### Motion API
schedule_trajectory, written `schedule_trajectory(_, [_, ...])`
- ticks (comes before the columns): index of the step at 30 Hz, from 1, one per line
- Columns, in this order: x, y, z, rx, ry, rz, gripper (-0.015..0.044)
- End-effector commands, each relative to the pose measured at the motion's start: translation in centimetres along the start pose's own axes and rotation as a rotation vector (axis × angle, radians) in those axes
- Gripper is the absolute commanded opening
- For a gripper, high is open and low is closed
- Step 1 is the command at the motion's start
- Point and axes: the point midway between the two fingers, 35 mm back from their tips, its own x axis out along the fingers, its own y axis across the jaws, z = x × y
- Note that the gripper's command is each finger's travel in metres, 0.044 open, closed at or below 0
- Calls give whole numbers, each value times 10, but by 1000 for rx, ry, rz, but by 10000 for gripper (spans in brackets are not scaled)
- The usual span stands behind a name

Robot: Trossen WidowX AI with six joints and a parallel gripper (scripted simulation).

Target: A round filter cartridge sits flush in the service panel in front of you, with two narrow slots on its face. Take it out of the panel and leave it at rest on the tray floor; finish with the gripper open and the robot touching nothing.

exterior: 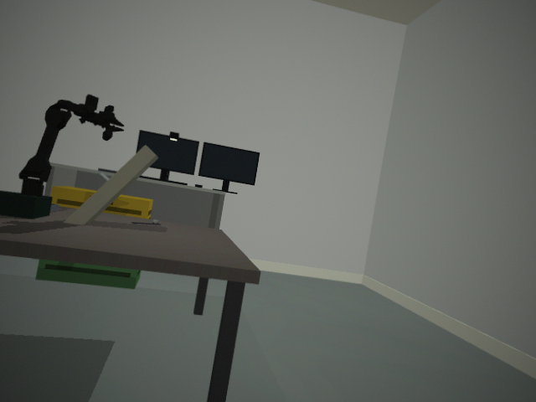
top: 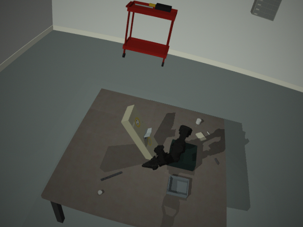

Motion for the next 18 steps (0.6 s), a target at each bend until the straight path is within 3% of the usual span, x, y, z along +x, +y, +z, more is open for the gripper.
schedule_trajectory(1, [14, -30, 44, 11, -26, -72, 99])
schedule_trajectory(10, [22, -97, 171, 151, -122, -213, 99])
schedule_trajectory(18, [-20, -177, 279, 359, -242, -354, 99])
